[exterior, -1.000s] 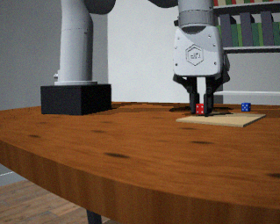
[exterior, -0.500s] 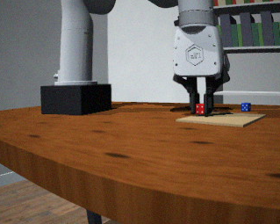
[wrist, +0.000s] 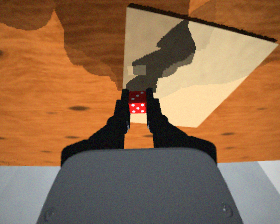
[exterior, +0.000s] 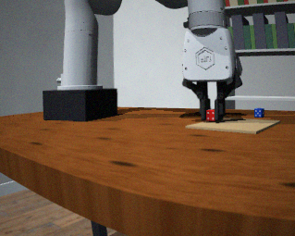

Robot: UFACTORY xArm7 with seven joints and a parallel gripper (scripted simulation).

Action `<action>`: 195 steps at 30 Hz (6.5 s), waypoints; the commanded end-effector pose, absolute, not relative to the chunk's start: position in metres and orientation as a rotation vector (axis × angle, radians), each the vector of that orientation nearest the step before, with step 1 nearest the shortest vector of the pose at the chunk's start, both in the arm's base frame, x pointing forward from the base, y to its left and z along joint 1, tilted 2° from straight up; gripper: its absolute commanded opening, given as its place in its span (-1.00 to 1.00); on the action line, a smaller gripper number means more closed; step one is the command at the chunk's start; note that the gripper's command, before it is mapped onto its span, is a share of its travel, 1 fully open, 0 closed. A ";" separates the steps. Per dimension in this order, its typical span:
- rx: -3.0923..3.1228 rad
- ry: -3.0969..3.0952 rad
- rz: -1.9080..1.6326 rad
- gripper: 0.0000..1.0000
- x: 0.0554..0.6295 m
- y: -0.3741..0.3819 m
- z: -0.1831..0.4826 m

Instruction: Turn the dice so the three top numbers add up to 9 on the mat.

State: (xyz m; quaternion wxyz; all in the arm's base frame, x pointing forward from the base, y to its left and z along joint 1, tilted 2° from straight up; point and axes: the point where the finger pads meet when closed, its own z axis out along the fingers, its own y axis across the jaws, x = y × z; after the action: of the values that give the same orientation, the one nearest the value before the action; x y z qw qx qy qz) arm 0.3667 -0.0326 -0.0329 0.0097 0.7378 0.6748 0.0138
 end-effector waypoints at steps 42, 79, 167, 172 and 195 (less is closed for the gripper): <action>2.302 2.105 0.046 -0.69 0.368 -0.033 -0.035; 2.302 2.105 0.046 -0.28 0.368 -0.033 -0.030; 3.020 0.836 0.055 1.00 0.362 0.012 0.048; 3.075 0.615 0.056 1.00 0.361 0.019 0.047; 3.131 -0.319 0.057 1.00 0.355 0.047 0.043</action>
State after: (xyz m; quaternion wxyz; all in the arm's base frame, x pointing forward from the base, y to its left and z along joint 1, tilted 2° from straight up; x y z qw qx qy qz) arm 0.3545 0.0425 0.0423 -0.0165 0.9984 -0.0512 0.0178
